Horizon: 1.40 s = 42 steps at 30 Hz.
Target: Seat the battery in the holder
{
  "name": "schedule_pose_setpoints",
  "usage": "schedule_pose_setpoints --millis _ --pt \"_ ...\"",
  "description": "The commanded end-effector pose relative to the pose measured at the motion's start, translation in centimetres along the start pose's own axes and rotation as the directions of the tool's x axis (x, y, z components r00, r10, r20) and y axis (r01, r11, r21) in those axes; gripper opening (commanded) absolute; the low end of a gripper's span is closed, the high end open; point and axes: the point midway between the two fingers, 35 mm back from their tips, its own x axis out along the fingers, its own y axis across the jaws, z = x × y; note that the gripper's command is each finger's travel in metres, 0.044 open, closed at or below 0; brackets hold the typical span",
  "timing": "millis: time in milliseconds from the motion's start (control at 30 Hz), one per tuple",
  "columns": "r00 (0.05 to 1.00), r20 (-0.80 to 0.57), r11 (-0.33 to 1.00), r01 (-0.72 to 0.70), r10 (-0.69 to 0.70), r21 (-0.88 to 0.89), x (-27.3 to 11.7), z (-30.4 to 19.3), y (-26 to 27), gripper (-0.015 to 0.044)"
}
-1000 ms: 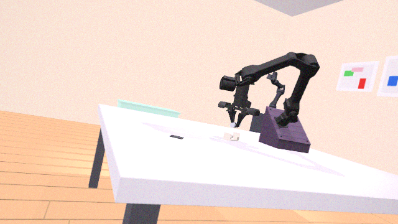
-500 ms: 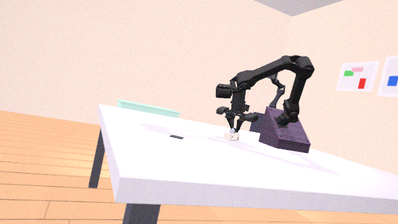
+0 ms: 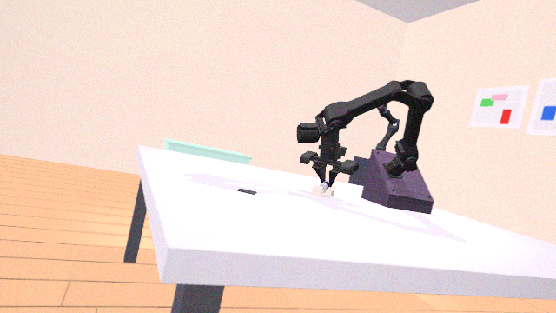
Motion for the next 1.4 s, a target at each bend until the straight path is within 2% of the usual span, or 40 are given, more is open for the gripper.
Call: schedule_pose_setpoints --millis 0,400,1367 --pt "0.999 0.040 1.000 -0.002 0.002 0.004 0.1 -0.2 0.1 0.0081" --pt "0.992 0.129 1.000 0.004 -0.005 0.003 0.5 -0.7 0.1 0.0081" --pt "0.990 0.140 1.000 0.016 -0.016 0.004 0.1 -2.4 0.1 0.0081"
